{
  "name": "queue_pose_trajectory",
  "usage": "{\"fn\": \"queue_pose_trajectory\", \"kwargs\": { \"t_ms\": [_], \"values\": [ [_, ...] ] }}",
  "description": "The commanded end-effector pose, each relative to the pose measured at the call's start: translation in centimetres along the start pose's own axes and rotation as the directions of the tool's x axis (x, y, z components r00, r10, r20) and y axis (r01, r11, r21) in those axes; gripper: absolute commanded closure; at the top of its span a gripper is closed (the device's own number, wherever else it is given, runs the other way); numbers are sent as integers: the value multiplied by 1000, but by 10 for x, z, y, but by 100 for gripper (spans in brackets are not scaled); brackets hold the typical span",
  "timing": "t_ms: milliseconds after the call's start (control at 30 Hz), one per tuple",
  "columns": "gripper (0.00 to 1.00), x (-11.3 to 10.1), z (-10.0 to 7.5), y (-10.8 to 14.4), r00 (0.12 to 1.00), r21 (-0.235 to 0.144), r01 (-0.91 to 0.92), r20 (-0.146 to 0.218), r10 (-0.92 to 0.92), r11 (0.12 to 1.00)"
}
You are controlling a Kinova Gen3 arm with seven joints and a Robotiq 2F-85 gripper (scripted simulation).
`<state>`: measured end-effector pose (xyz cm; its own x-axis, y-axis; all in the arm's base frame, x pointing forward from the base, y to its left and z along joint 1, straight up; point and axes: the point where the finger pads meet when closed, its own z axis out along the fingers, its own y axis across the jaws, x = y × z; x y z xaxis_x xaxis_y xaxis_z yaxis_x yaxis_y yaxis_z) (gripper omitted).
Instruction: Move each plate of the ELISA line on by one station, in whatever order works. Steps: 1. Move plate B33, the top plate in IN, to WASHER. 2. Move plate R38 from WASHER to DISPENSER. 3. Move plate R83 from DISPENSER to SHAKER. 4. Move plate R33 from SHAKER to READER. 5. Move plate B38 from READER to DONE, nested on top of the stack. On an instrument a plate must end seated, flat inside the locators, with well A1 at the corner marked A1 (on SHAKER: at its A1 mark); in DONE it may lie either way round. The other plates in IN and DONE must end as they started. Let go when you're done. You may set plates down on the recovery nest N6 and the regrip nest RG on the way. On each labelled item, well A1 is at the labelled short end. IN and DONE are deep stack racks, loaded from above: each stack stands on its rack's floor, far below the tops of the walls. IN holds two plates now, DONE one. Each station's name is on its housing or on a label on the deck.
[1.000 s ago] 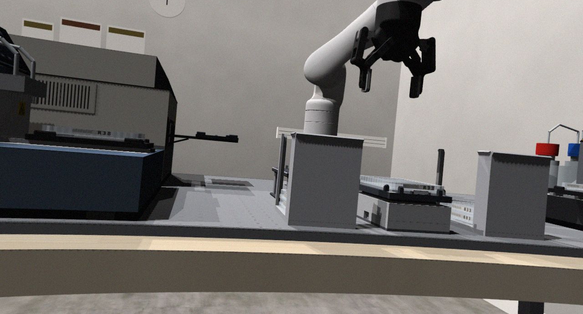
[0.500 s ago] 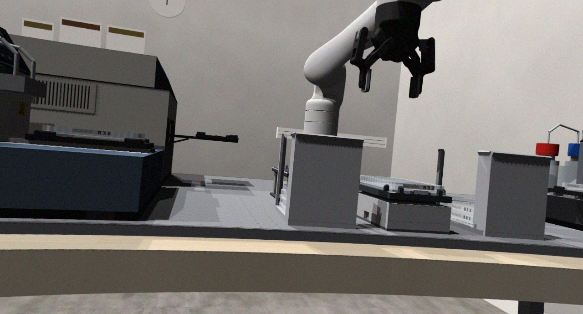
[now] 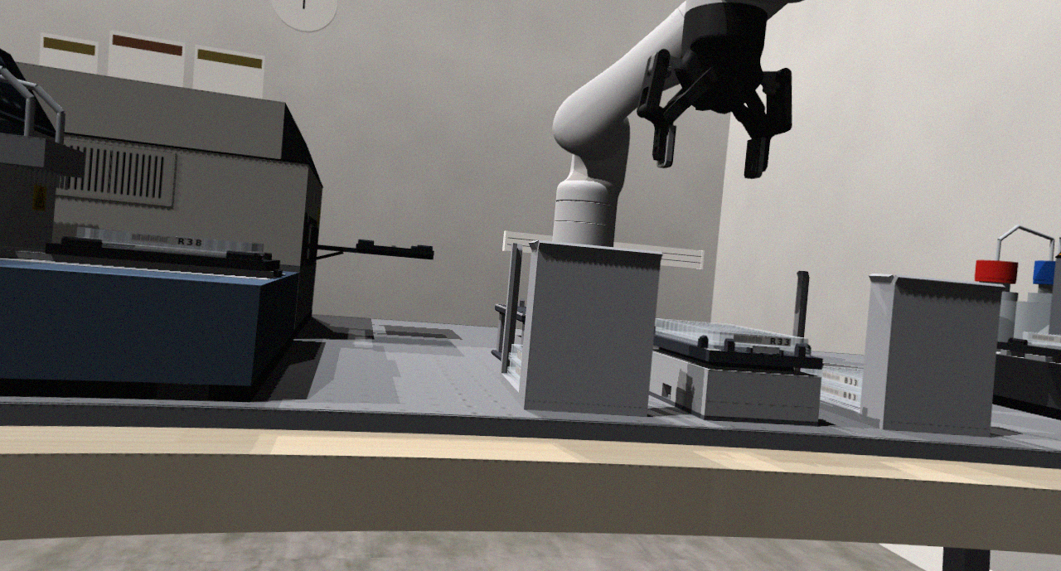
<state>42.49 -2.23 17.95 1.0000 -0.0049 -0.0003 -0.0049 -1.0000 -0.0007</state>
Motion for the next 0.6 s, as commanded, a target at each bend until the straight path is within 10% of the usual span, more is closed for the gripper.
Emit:
{"fn": "queue_pose_trajectory", "kwargs": {
  "t_ms": [0, 567],
  "values": [
    [0, 0, -1, 0, 1000, 0, 0, -2, 0, 1000],
    [0, 17, -1, 0, 1000, 0, 0, -2, 0, 1000]
  ]
}}
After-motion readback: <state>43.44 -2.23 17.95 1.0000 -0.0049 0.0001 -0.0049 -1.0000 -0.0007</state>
